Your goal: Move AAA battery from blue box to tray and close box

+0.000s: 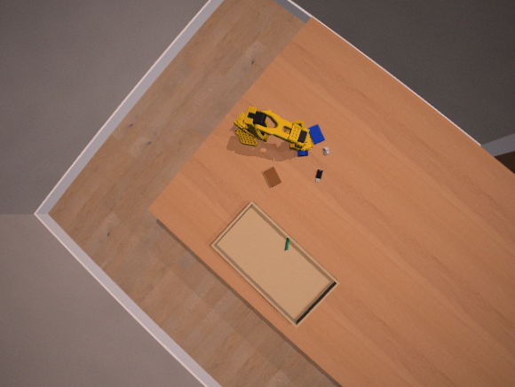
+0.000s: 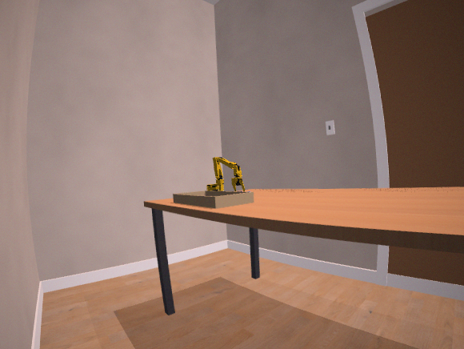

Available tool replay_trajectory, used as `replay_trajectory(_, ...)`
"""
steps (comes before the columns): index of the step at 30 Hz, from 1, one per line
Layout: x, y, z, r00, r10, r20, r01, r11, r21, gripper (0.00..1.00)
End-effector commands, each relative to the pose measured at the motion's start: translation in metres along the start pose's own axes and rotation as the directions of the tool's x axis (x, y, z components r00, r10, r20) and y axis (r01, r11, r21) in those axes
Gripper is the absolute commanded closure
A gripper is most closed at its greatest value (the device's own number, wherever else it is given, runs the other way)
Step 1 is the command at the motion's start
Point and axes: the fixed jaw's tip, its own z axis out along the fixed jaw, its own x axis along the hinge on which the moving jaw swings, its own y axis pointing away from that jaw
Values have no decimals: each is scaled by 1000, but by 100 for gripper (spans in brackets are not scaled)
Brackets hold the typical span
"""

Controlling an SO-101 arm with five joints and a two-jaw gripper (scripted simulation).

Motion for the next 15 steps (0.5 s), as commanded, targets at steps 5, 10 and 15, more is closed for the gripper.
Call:
replay_trajectory(5,-1,-3,-2,1000,0,-7,0,1000,21,71)
replay_trajectory(10,-1,-3,-2,1000,0,-7,0,1000,21,71)
replay_trajectory(15,0,-4,-5,1000,0,-7,0,1000,21,71)
